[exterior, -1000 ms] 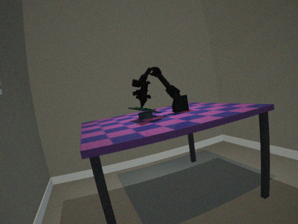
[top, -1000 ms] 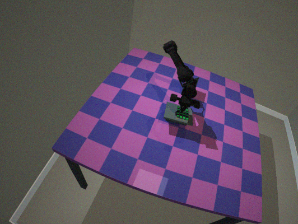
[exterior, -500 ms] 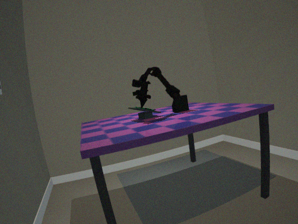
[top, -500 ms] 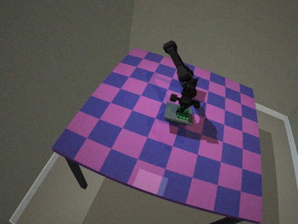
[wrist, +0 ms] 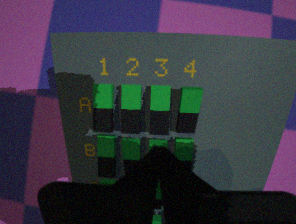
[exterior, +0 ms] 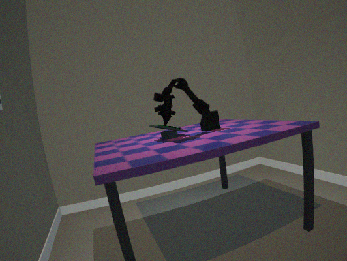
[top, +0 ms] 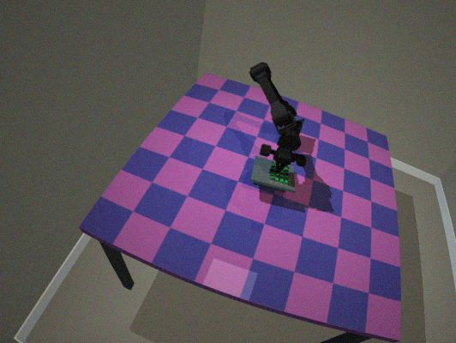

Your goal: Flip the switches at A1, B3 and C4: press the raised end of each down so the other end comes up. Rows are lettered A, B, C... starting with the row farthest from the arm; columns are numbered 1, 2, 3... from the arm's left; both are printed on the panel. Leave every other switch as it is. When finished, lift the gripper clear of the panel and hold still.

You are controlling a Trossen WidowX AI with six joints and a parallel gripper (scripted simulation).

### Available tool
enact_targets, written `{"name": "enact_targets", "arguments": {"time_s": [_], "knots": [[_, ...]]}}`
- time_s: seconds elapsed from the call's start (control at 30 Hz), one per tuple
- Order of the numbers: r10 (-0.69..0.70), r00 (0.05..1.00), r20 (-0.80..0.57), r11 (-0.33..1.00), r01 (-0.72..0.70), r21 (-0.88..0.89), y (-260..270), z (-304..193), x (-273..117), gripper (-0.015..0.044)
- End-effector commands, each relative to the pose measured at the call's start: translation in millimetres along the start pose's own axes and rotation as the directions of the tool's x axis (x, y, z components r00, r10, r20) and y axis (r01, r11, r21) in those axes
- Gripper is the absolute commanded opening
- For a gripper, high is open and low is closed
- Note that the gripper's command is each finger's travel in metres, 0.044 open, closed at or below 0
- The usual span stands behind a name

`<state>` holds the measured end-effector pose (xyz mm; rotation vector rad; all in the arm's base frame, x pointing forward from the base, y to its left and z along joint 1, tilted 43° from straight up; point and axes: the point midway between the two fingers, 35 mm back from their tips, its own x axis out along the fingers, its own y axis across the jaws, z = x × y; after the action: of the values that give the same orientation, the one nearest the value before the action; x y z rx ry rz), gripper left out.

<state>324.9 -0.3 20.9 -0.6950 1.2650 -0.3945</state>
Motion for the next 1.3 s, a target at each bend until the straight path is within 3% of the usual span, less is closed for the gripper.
{"name": "enact_targets", "arguments": {"time_s": [0.0,0.87,1.07,1.27], "knots": [[0.003,1.000,0.000,1.000,-0.003,-0.004,1,0,1,0.0000],[0.003,1.000,0.000,1.000,-0.003,-0.004,1,0,4,0.0000],[0.006,1.000,0.024,1.000,-0.006,-0.005,1,-2,-58,0.0000],[0.006,1.000,0.024,1.000,-0.006,-0.006,-7,-17,-61,0.0000]]}}
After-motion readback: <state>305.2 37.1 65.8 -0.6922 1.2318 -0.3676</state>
